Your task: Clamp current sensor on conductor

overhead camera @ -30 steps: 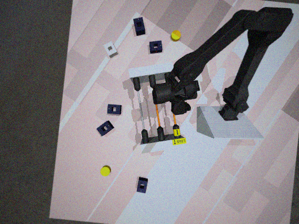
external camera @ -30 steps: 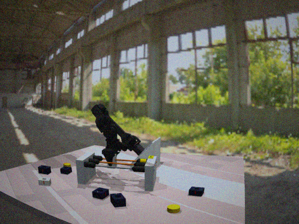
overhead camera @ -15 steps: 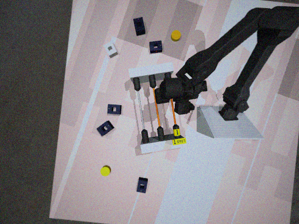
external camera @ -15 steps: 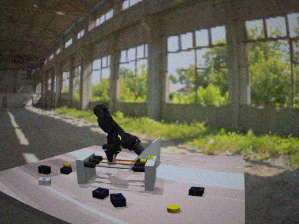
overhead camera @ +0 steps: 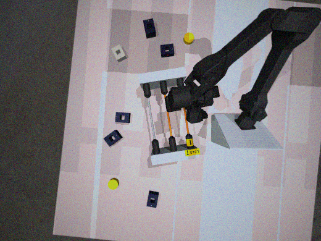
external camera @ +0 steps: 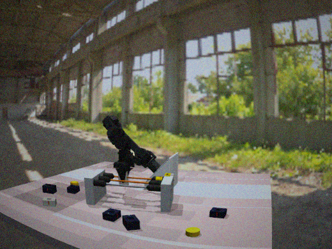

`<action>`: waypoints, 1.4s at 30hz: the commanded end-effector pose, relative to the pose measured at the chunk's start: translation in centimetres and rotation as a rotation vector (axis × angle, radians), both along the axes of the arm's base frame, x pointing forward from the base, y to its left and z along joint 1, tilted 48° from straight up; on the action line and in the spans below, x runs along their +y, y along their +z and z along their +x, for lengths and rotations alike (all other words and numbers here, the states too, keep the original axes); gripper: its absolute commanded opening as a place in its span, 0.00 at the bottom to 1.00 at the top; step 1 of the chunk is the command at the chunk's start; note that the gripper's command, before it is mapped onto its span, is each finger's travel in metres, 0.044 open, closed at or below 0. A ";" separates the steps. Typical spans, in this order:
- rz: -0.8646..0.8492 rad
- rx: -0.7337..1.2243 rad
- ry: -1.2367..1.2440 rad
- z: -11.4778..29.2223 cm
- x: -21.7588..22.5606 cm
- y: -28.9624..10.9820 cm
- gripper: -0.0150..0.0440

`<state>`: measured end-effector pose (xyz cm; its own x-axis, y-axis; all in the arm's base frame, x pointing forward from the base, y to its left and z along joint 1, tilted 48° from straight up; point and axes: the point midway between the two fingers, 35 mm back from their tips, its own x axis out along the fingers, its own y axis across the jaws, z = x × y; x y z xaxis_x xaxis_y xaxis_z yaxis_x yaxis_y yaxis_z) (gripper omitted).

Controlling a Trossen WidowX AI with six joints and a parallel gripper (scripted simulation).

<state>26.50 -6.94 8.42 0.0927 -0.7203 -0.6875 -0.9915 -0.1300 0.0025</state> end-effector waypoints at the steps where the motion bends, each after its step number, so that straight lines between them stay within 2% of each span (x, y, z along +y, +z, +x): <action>1: -0.004 0.063 -0.075 0.3 0.1 -0.1 0.25; 5: -0.020 0.120 -0.138 0.5 0.1 0.0 0.25; 20: -0.021 0.120 -0.135 0.4 -0.5 -0.5 0.25; 30: -0.020 0.115 -0.137 0.5 -0.2 -0.2 0.70; 42: -0.020 0.115 -0.137 0.5 -0.2 -0.2 0.71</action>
<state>27.00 -7.13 8.20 -0.0855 -0.7348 -0.6728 -0.9928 0.0059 0.1197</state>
